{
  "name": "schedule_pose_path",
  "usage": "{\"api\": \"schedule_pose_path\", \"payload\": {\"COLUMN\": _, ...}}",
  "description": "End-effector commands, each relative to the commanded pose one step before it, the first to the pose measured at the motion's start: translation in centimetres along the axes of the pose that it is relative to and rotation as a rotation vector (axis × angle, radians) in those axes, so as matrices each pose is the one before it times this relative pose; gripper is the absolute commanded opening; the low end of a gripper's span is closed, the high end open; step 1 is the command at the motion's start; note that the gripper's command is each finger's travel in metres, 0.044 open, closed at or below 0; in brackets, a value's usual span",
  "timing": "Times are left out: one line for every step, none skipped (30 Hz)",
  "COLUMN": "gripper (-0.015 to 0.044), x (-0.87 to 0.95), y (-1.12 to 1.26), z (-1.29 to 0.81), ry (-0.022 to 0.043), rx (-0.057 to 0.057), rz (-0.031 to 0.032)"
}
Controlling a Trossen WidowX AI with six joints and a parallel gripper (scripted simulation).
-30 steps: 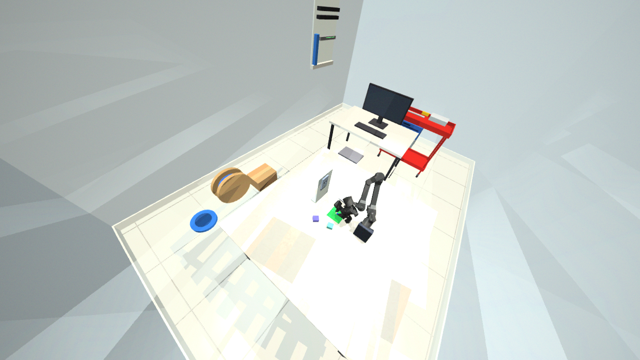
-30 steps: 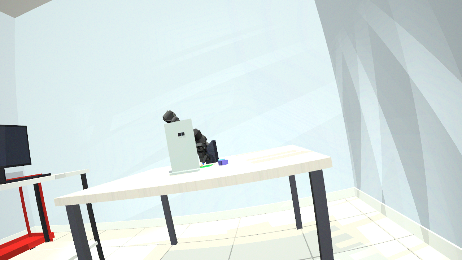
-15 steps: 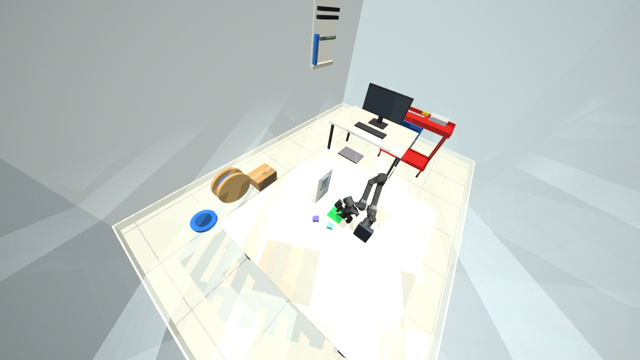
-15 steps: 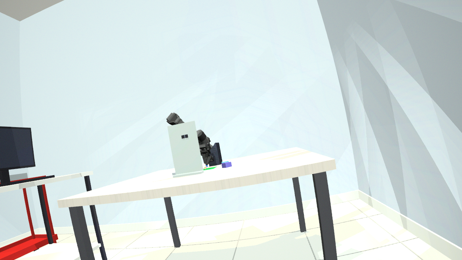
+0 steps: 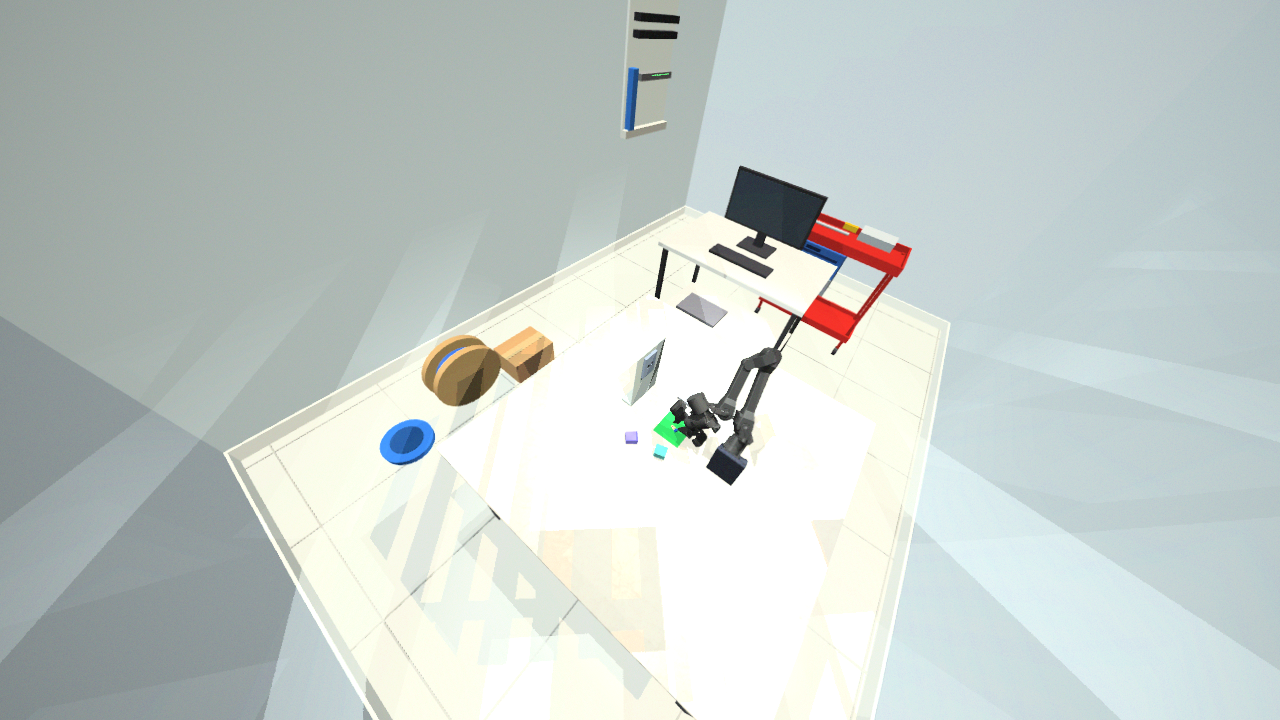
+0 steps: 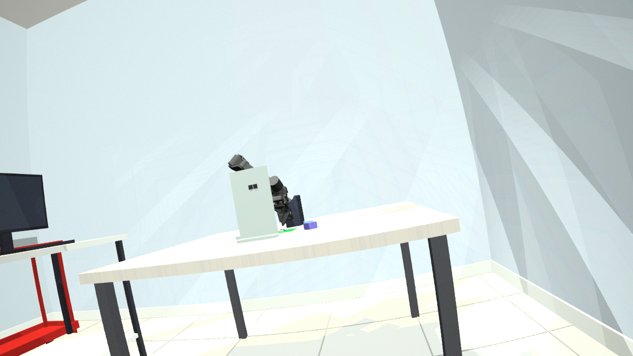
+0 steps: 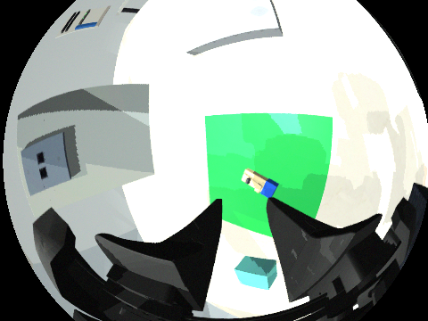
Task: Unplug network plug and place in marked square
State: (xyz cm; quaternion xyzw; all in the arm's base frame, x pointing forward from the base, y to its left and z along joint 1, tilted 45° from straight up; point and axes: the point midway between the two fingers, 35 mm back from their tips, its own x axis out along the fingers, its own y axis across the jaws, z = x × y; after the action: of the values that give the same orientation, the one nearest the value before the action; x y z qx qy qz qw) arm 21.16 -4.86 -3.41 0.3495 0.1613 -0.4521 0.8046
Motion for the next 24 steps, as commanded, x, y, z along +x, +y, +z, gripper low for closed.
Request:
{"api": "schedule_pose_path", "payload": {"gripper": 0.0156, "x": -0.236, "y": 0.060, "z": 0.079, "ry": -0.00494, "rx": 0.0040, "rz": 0.00145}}
{"api": "schedule_pose_path", "payload": {"gripper": 0.0156, "x": -0.058, "y": -0.002, "z": 0.001, "ry": 0.00000, "rx": -0.0001, "rz": 0.00009}}
{"api": "schedule_pose_path", "payload": {"gripper": 0.0156, "x": -0.058, "y": -0.002, "z": 0.002, "ry": -0.00001, "rx": -0.0001, "rz": 0.00010}}
{"api": "schedule_pose_path", "payload": {"gripper": 0.0156, "x": -0.058, "y": -0.003, "z": 0.002, "ry": -0.00002, "rx": -0.0001, "rz": 0.00011}}
{"api": "schedule_pose_path", "payload": {"gripper": 0.0156, "x": -0.058, "y": -0.003, "z": 0.002, "ry": -0.00003, "rx": -0.0001, "rz": 0.00012}}
{"api": "schedule_pose_path", "payload": {"gripper": 0.0156, "x": -0.006, "y": 0.008, "z": -0.007, "ry": 0.00012, "rx": 0.0000, "rz": -0.00007}}
{"api": "schedule_pose_path", "payload": {"gripper": 0.0156, "x": -0.017, "y": 0.023, "z": -0.020, "ry": 0.00037, "rx": 0.0001, "rz": -0.00021}}
{"api": "schedule_pose_path", "payload": {"gripper": 0.0156, "x": -0.029, "y": 0.038, "z": -0.032, "ry": 0.00061, "rx": 0.0002, "rz": -0.00035}}
{"api": "schedule_pose_path", "payload": {"gripper": 0.0156, "x": -0.036, "y": 0.046, "z": -0.038, "ry": 0.00072, "rx": 0.0002, "rz": -0.00042}}
{"api": "schedule_pose_path", "payload": {"gripper": 0.0156, "x": -0.037, "y": 0.046, "z": -0.038, "ry": 0.00070, "rx": 0.0002, "rz": -0.00042}}
{"api": "schedule_pose_path", "payload": {"gripper": 0.0156, "x": -0.037, "y": 0.046, "z": -0.037, "ry": 0.00069, "rx": 0.0002, "rz": -0.00041}}
{"api": "schedule_pose_path", "payload": {"gripper": 0.0156, "x": -0.038, "y": 0.046, "z": -0.036, "ry": 0.00067, "rx": 0.0002, "rz": -0.00041}}
{"api": "schedule_pose_path", "payload": {"gripper": 0.0156, "x": -0.039, "y": 0.046, "z": -0.036, "ry": 0.00066, "rx": 0.0002, "rz": -0.00040}}
{"api": "schedule_pose_path", "payload": {"gripper": 0.0156, "x": -0.040, "y": 0.046, "z": -0.035, "ry": 0.00064, "rx": 0.0002, "rz": -0.00040}}
{"api": "schedule_pose_path", "payload": {"gripper": 0.0156, "x": -0.040, "y": 0.046, "z": -0.035, "ry": 0.00062, "rx": 0.0002, "rz": -0.00039}}
{"api": "schedule_pose_path", "payload": {"gripper": 0.0156, "x": -0.041, "y": 0.046, "z": -0.034, "ry": 0.00061, "rx": 0.0001, "rz": -0.00039}}
{"api": "schedule_pose_path", "payload": {"gripper": 0.0156, "x": -0.042, "y": 0.045, "z": -0.033, "ry": 0.00059, "rx": 0.0001, "rz": -0.00038}}
{"api": "schedule_pose_path", "payload": {"gripper": 0.0156, "x": -0.043, "y": 0.045, "z": -0.033, "ry": 0.00058, "rx": 0.0001, "rz": -0.00038}}
{"api": "schedule_pose_path", "payload": {"gripper": 0.0156, "x": -0.043, "y": 0.045, "z": -0.032, "ry": 0.00056, "rx": 0.0001, "rz": -0.00037}}
{"api": "schedule_pose_path", "payload": {"gripper": 0.0156, "x": -0.044, "y": 0.045, "z": -0.031, "ry": 0.00055, "rx": 0.0001, "rz": -0.00036}}
{"api": "schedule_pose_path", "payload": {"gripper": 0.0156, "x": -0.045, "y": 0.045, "z": -0.031, "ry": 0.00053, "rx": 0.0001, "rz": -0.00036}}
{"api": "schedule_pose_path", "payload": {"gripper": 0.0156, "x": -0.046, "y": 0.045, "z": -0.030, "ry": 0.00052, "rx": 0.0001, "rz": -0.00035}}
{"api": "schedule_pose_path", "payload": {"gripper": 0.0156, "x": -0.046, "y": 0.045, "z": -0.029, "ry": 0.00050, "rx": 0.0001, "rz": -0.00035}}
{"api": "schedule_pose_path", "payload": {"gripper": 0.0156, "x": -0.047, "y": 0.045, "z": -0.029, "ry": 0.00049, "rx": 0.0001, "rz": -0.00034}}
